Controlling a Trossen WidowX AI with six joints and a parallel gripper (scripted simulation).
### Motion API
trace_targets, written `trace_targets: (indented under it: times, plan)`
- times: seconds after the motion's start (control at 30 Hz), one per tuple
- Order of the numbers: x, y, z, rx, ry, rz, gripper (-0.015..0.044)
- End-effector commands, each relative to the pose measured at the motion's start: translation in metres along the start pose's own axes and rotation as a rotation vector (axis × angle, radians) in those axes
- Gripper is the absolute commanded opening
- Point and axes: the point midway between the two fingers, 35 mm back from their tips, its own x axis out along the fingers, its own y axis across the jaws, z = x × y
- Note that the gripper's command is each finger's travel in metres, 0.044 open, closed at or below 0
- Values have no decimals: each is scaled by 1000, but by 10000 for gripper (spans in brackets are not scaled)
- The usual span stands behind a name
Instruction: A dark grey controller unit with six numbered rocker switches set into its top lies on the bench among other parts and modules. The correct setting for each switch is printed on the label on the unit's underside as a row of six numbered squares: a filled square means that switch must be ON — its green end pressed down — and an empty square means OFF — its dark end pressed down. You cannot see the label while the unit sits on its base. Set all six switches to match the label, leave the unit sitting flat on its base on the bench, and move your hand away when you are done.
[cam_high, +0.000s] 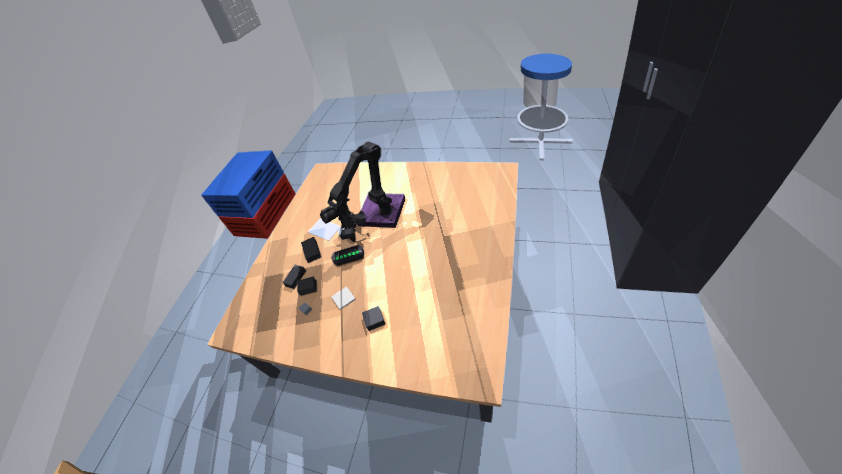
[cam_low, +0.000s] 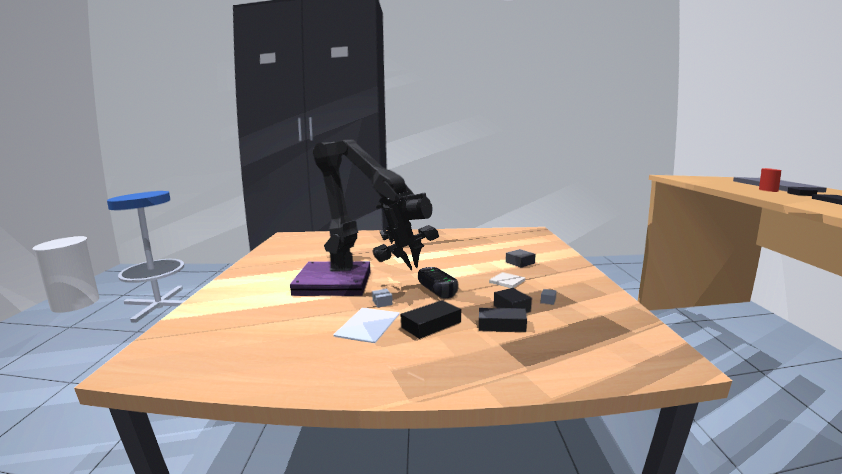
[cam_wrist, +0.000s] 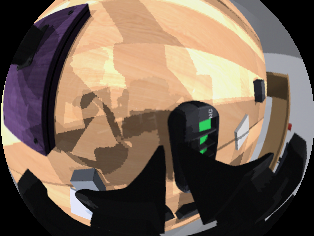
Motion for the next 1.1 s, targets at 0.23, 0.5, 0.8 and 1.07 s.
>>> trace_targets:
  times: [0.23, 0.5, 0.8, 1.07]
  plan:
    - [-11, -18, -24, 600, -5, 67, 341]
    - [-17, -31, -41, 1081, 15, 120, 440]
    - [-20, -45, -59, 1619, 70, 177, 440]
    - [-22, -56, -75, 2093, 151, 218, 440]
